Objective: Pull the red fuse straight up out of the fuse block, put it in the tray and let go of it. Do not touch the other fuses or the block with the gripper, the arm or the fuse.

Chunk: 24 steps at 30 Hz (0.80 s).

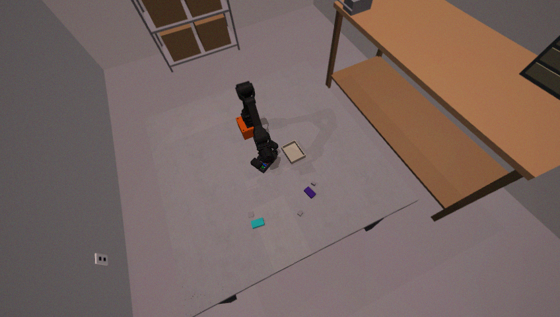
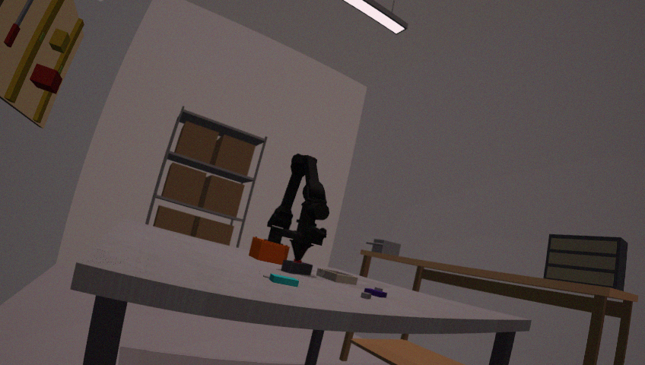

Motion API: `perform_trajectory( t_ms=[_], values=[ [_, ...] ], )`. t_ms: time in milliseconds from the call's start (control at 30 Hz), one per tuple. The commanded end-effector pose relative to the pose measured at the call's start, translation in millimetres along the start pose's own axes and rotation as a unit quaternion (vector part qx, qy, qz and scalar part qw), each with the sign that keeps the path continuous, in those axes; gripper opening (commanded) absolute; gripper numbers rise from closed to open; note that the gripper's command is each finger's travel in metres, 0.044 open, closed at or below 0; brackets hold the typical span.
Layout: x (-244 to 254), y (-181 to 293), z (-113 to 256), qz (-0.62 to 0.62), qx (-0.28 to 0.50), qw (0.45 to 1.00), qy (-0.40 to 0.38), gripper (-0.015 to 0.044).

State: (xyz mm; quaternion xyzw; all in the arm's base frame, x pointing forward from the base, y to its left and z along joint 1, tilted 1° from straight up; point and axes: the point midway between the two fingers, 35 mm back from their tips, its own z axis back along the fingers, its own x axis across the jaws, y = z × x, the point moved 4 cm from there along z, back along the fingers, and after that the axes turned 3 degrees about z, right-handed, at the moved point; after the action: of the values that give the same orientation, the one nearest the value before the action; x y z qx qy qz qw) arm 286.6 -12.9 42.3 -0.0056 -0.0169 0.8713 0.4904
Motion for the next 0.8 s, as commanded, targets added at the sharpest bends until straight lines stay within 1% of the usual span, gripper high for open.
perform_trajectory(
  t_ms=[0,767],
  values=[
    [-0.6,-0.6,4.1,0.001,-0.001,1.000,0.002,0.0000],
    [-0.6,-0.5,15.5,0.001,-0.001,1.000,0.003,0.0000]
  ],
)
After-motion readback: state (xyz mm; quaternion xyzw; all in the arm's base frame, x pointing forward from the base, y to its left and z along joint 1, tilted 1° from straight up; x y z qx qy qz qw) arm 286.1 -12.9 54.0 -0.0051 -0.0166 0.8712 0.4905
